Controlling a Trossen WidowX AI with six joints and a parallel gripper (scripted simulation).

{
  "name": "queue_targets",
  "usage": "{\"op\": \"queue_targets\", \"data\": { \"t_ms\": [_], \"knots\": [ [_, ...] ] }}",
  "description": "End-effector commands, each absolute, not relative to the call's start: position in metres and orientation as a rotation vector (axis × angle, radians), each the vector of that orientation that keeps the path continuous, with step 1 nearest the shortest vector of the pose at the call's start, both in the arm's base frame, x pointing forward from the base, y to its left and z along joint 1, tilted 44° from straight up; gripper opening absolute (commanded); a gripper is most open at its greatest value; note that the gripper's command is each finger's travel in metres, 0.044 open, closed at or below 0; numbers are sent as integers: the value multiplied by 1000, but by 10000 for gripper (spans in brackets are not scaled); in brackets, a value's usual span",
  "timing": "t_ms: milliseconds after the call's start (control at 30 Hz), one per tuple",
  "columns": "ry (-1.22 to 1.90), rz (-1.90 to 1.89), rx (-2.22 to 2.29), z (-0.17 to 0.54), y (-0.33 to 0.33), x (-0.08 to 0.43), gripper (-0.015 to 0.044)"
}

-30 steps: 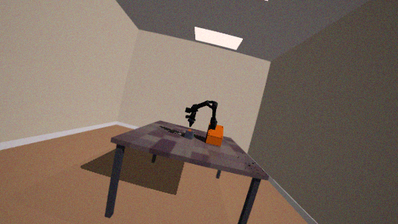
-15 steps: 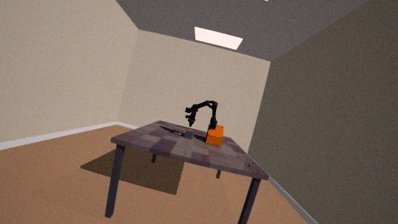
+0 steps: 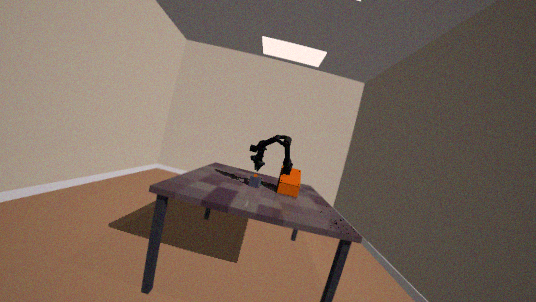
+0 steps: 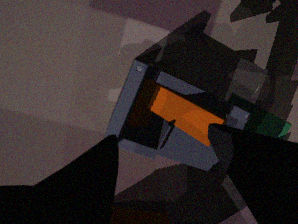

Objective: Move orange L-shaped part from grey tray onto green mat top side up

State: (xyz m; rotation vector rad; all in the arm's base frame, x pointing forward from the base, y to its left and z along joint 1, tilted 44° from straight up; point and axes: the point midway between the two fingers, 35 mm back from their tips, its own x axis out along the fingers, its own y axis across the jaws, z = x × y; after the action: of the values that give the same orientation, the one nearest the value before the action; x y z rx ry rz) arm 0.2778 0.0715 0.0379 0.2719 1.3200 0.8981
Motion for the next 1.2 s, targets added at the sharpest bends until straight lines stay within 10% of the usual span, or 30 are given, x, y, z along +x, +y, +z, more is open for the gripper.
{"op": "queue_targets", "data": {
  "t_ms": [0,1167],
  "knots": [
    [1095,1159,-78,22,53,280,280],
    [692,1473,-563,-24,54,277,280]
  ]
}}
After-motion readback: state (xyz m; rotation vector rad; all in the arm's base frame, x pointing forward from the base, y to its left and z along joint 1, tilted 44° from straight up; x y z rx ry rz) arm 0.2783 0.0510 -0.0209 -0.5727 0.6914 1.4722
